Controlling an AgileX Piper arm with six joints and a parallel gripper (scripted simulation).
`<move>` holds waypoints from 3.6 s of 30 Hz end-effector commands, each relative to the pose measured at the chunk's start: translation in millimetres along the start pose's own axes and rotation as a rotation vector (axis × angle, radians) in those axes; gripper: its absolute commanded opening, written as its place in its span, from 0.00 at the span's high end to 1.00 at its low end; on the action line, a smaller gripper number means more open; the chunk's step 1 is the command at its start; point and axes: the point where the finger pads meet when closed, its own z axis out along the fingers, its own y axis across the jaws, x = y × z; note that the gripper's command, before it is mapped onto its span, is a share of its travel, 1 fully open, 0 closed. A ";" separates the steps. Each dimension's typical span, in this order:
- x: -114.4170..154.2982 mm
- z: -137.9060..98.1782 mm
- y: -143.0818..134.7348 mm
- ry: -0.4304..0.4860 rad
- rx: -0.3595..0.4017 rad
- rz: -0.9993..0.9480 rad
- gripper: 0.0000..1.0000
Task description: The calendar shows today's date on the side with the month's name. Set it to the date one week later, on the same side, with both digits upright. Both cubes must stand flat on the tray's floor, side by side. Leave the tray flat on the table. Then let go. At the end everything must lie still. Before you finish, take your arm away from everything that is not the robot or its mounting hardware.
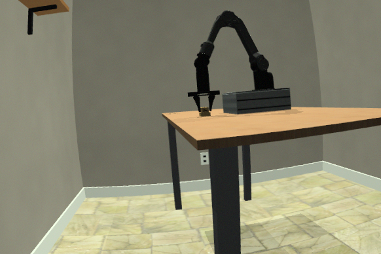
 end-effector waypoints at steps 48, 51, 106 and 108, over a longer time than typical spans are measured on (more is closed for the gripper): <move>0.4 -4.5 -0.3 0.001 -0.001 -0.001 0.64; 0.4 -12.0 0.7 0.001 -0.003 -0.001 0.64; 0.1 -100.0 0.2 0.002 0.000 -0.703 0.64; 0.1 -100.1 0.2 0.002 0.000 -0.839 0.64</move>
